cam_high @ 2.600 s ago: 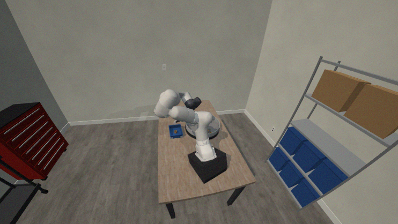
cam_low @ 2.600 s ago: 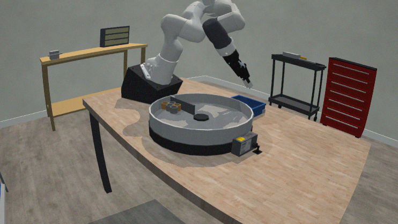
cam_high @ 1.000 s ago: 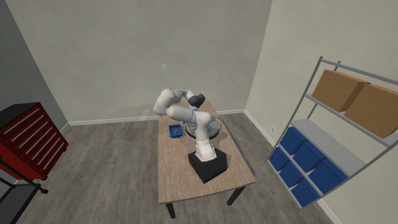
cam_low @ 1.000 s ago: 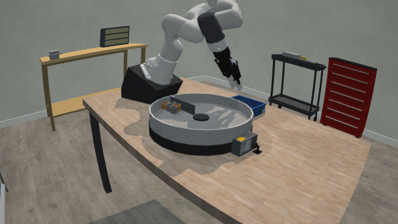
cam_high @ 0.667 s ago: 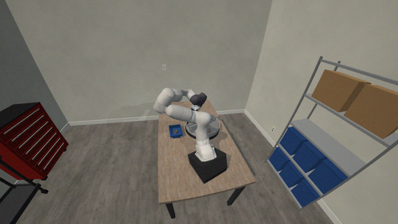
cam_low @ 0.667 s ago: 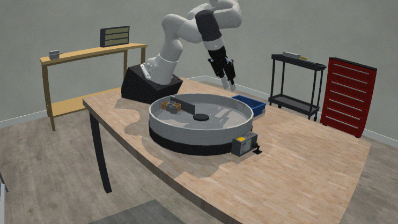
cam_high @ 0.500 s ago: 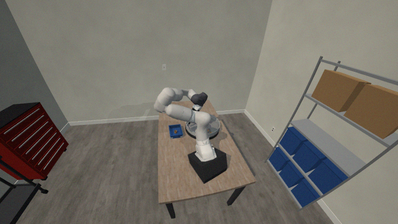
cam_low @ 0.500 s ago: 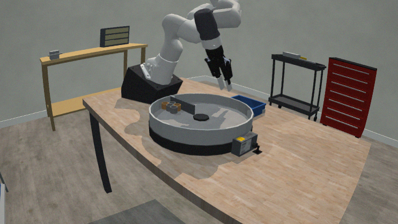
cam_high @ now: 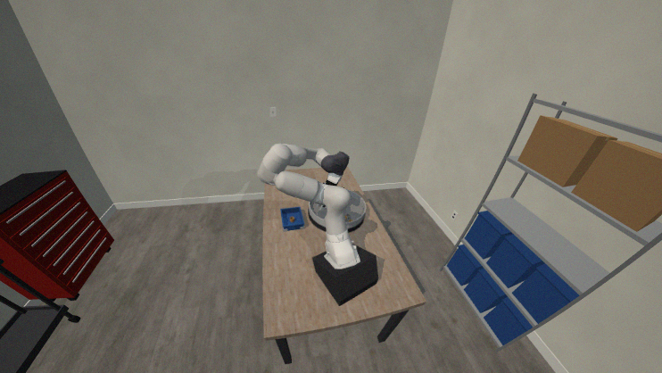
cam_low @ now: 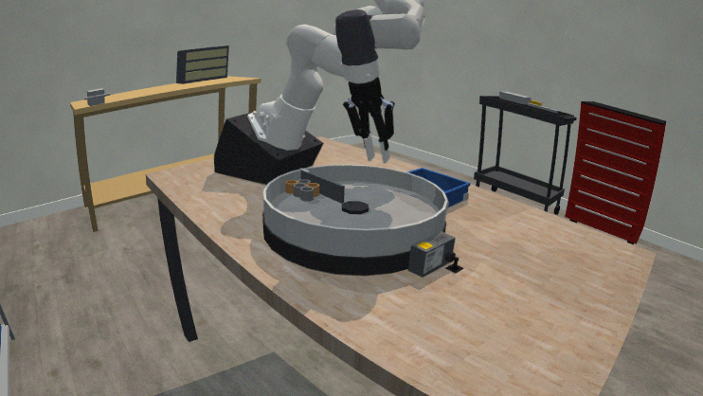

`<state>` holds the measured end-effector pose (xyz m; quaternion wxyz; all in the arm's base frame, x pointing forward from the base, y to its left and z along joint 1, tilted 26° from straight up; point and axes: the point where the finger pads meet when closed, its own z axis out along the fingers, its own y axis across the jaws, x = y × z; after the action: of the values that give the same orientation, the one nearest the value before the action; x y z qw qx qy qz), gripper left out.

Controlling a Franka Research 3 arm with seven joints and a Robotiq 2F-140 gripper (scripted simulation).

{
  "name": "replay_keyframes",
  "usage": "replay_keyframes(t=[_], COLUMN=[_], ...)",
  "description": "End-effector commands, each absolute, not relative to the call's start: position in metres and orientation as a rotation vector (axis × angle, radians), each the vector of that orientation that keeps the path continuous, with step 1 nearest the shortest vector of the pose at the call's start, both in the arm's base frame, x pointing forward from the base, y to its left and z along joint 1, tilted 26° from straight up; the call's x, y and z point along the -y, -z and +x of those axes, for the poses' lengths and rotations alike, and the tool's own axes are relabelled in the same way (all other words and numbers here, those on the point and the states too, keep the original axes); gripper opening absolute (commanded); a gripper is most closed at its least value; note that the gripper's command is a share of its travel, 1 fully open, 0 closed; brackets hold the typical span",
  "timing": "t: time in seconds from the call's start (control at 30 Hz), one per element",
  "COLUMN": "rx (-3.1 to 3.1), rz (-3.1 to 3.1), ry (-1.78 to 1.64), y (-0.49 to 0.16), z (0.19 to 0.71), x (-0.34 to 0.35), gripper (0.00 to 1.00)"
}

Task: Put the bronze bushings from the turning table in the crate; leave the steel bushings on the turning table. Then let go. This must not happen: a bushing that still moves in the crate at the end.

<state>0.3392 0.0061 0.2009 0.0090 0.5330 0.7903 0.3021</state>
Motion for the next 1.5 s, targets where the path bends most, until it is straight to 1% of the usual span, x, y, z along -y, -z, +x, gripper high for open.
replay_keyframes(t=[0.0,1.07,1.47], rx=[-2.55,-2.622,-2.622], rz=[1.442,0.975,0.837], ry=[-0.876,-0.489,-0.377], y=[-0.196,-0.165,-0.156], z=[0.336,0.313,0.305], x=[0.015,0.138,0.174], gripper=[0.24,0.24,0.24])
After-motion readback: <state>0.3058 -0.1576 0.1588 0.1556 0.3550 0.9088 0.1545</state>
